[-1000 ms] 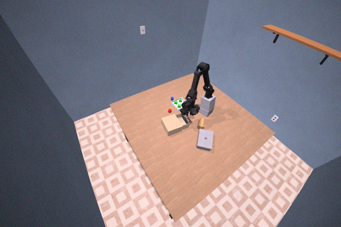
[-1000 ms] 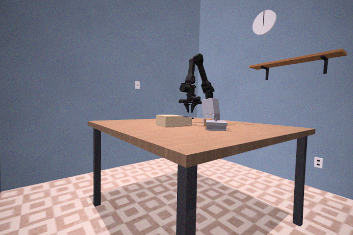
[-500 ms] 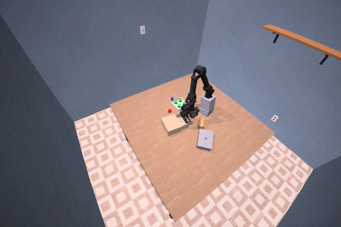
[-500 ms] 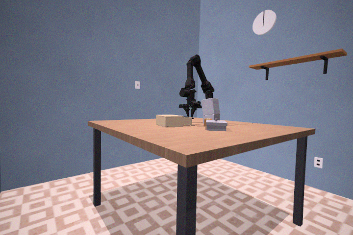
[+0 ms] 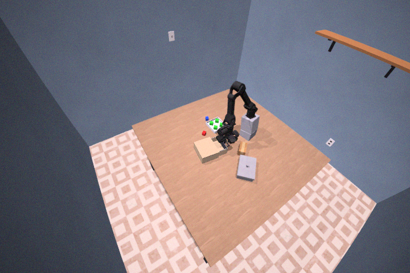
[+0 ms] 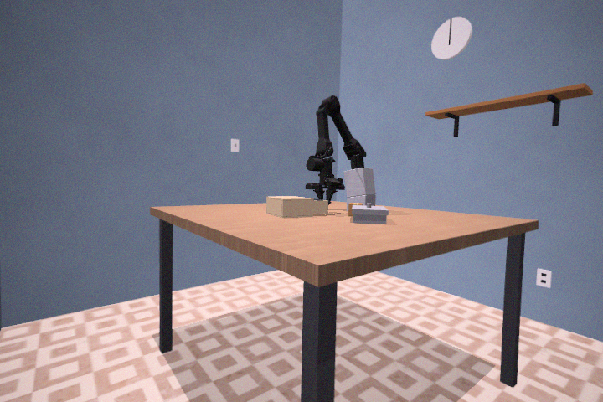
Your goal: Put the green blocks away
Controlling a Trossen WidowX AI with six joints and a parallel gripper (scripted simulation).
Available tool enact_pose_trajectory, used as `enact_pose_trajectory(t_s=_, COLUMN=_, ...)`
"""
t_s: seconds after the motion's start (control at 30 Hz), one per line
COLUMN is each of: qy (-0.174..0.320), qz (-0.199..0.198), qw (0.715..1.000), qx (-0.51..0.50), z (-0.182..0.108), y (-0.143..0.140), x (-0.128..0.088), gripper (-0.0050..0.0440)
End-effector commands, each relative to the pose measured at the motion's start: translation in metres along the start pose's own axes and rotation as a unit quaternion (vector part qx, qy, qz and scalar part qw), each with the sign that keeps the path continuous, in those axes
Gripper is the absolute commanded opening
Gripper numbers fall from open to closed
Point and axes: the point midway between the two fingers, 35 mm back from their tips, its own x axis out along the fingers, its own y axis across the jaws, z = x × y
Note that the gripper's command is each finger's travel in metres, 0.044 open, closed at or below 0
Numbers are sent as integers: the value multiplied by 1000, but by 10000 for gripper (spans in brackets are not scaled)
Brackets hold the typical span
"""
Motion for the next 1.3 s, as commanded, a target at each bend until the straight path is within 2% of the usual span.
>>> enact_pose_trajectory(t_s=0.0, qy=2, qz=3, qw=1000, qx=-2, z=-1, y=2, x=3, gripper=0)
enact_pose_trajectory(t_s=0.57, qy=2, qz=3, qw=1000, qx=-2, z=-1, y=2, x=3, gripper=0)
enact_pose_trajectory(t_s=1.03, qy=2, qz=3, qw=1000, qx=-2, z=-1, y=-36, x=3, gripper=0)
enact_pose_trajectory(t_s=1.27, qy=2, qz=3, qw=1000, qx=-2, z=0, y=-44, x=3, gripper=0)
